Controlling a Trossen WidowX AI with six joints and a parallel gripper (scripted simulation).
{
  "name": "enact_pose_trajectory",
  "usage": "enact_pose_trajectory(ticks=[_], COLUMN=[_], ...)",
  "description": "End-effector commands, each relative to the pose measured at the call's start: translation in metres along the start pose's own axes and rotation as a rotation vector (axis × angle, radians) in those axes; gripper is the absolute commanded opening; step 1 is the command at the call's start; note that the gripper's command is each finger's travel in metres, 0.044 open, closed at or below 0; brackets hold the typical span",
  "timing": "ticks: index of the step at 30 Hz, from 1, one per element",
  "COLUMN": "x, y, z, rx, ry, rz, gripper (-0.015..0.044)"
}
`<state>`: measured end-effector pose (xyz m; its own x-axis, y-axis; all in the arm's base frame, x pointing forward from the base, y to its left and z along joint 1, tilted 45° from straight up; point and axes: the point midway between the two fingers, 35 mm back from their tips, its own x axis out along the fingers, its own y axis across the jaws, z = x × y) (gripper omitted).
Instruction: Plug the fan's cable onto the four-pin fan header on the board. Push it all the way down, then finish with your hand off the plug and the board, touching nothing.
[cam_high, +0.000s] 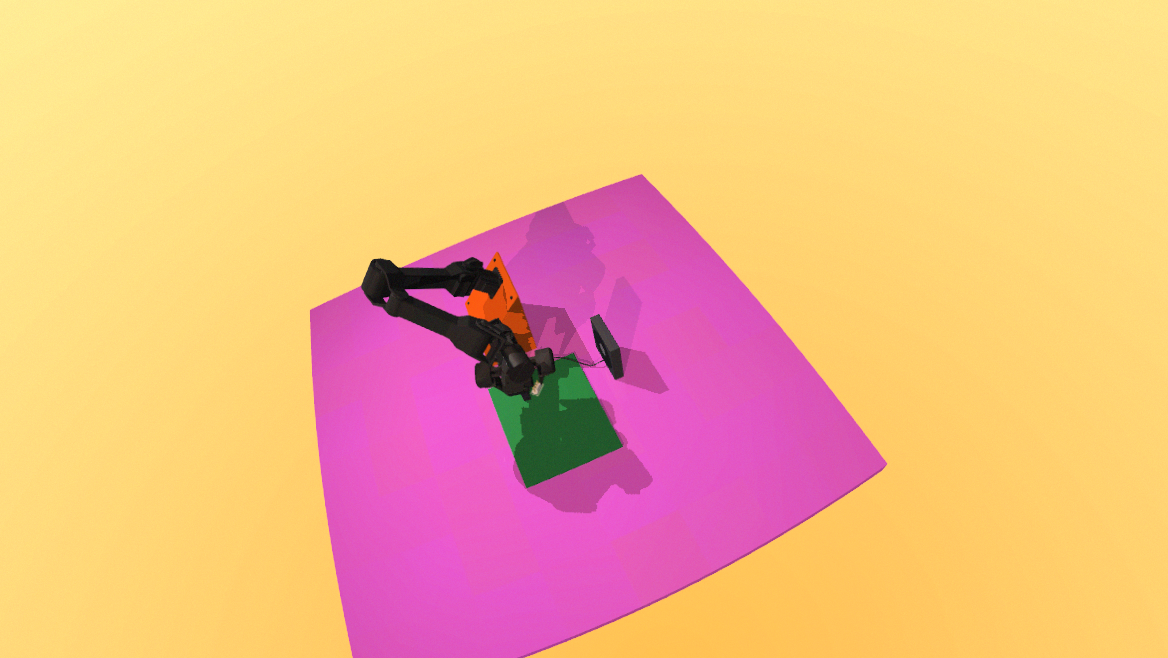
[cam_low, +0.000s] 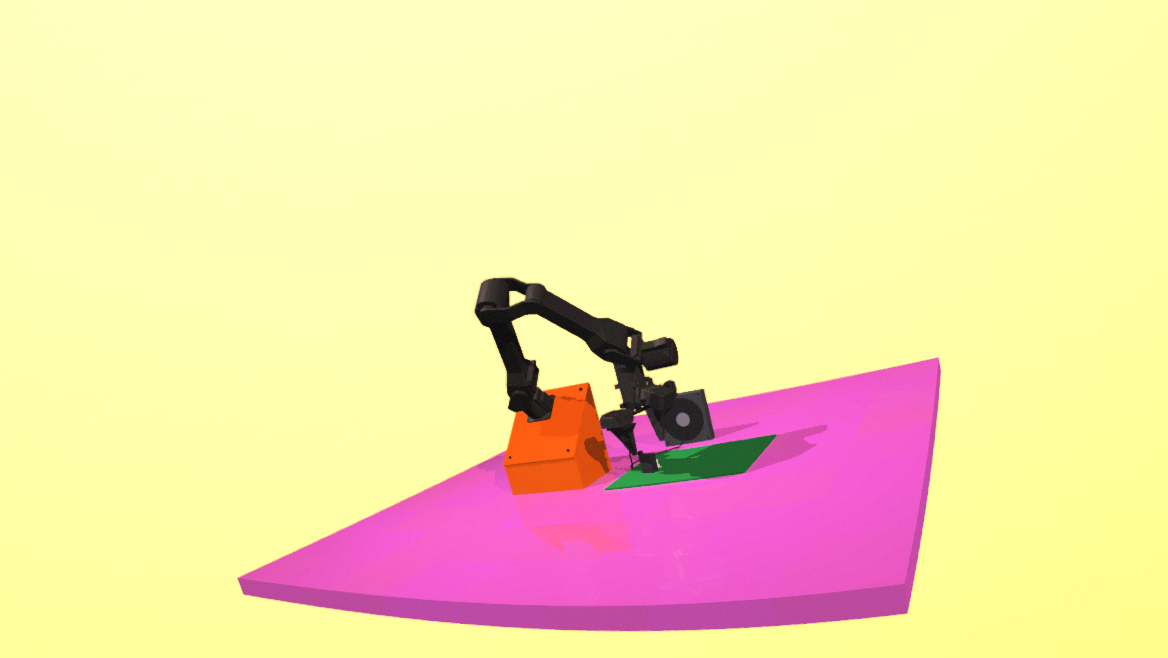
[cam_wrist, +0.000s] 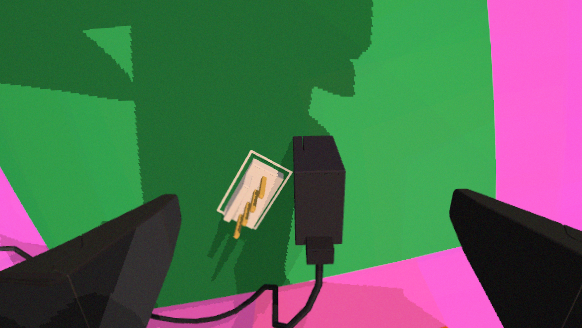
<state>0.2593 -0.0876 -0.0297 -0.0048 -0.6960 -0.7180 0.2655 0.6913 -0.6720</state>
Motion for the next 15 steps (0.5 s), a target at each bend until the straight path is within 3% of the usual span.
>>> enact_pose_trajectory(ticks=[1, 15], x=[0.007, 0.03], y=[-0.001, -0.001], z=[-0.002, -0.002], rx=[-0.009, -0.009], ry=[0.002, 0.002], rz=[-0.006, -0.007], gripper=[0.044, 0.044])
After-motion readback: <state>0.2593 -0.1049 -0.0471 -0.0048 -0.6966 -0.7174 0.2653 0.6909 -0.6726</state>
